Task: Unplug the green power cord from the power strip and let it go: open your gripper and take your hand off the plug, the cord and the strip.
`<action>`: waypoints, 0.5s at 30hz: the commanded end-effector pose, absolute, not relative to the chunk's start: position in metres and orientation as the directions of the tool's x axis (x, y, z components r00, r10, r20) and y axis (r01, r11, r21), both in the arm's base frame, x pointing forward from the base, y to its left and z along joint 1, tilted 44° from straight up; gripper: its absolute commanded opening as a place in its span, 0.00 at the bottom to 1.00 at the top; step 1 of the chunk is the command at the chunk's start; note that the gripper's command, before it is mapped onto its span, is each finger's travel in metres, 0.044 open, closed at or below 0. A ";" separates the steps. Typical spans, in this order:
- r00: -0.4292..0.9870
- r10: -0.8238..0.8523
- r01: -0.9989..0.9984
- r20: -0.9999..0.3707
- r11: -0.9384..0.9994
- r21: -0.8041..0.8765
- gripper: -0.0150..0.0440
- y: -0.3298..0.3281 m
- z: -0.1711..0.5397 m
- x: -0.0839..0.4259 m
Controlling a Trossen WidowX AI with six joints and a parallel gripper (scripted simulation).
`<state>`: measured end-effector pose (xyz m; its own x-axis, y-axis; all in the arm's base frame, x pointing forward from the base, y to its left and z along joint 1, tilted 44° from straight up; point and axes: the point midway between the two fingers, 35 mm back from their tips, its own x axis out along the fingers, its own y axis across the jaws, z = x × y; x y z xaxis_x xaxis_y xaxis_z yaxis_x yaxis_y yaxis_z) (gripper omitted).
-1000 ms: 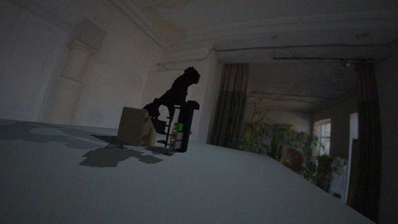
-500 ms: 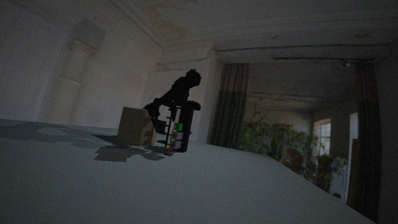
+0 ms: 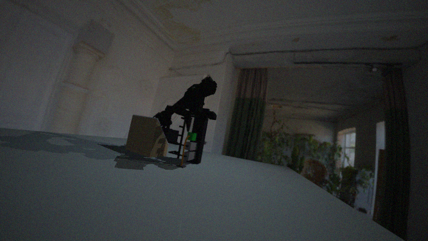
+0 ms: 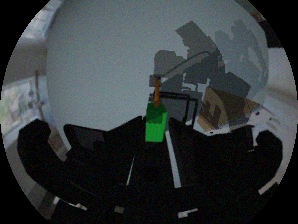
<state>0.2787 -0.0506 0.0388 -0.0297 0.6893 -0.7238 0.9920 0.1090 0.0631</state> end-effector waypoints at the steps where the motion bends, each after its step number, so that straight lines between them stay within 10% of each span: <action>1: -0.029 0.692 0.992 -0.721 0.106 0.061 0.53 -0.047 0.037 0.278; 9: -0.029 0.692 0.992 -0.721 0.106 0.061 0.53 -0.041 0.031 0.278; 15: -0.029 0.690 0.992 -0.724 0.109 0.063 0.32 -0.044 0.032 0.278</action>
